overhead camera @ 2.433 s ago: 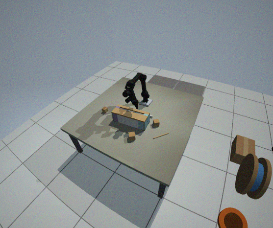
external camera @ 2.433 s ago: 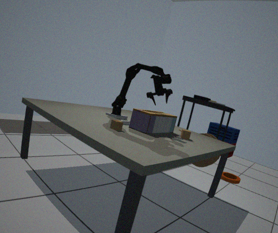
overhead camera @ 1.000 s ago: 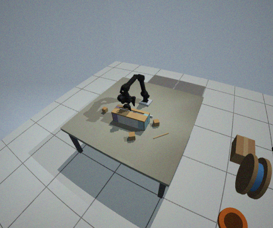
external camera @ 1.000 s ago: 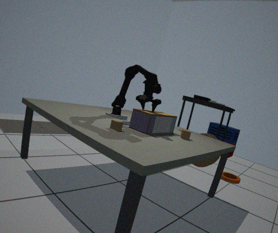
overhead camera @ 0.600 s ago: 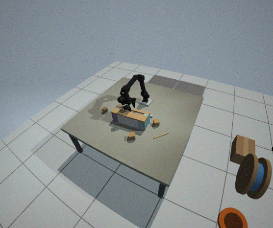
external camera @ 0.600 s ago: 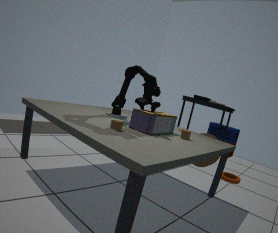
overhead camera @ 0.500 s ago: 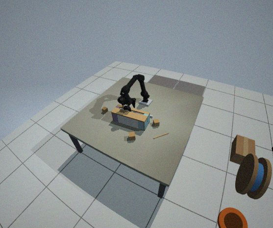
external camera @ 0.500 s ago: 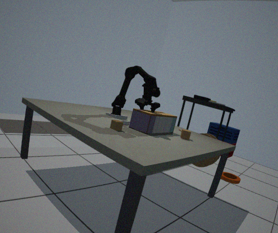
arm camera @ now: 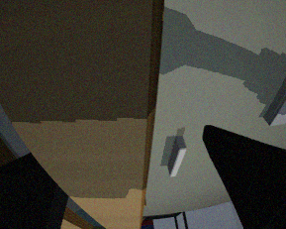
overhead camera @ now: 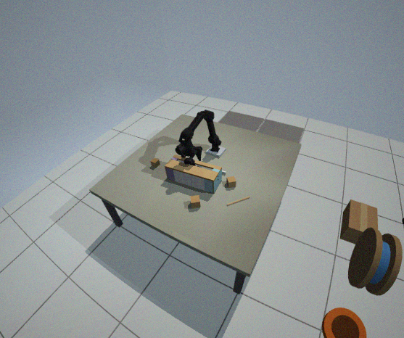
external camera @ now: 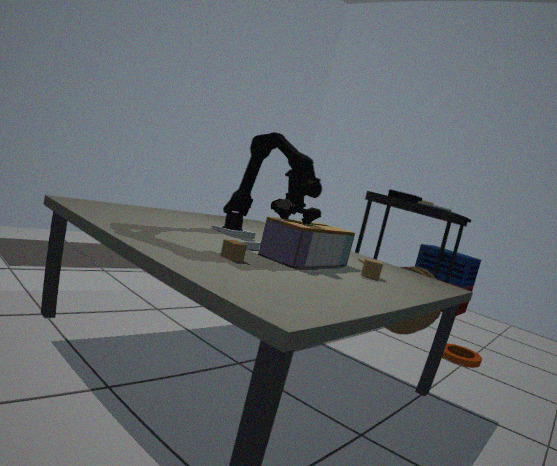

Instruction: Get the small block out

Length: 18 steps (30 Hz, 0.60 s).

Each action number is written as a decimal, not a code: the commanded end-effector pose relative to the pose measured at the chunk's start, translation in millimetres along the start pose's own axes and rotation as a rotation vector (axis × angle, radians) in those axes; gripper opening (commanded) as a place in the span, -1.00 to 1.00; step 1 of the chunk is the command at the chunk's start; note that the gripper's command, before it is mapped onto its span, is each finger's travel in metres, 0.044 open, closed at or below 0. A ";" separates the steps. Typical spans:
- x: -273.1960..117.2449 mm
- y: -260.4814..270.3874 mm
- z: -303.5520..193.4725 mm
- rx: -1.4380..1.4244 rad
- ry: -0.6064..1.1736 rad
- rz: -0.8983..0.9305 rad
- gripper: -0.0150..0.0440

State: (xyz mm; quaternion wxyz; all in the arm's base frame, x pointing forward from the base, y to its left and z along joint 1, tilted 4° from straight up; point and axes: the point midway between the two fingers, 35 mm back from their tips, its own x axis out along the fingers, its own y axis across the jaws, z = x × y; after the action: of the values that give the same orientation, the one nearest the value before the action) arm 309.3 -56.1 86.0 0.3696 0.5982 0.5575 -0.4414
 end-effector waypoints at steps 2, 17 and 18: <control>3.9 -0.3 -14.2 -0.002 0.004 0.005 0.86; 17.3 -0.4 -52.2 -0.003 0.007 0.005 0.86; 18.2 -0.4 -54.7 -0.003 0.008 0.005 0.86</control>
State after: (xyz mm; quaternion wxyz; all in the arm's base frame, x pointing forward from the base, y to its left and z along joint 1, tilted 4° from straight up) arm 314.4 -7.8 85.0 0.3687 0.5972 0.5593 -0.4411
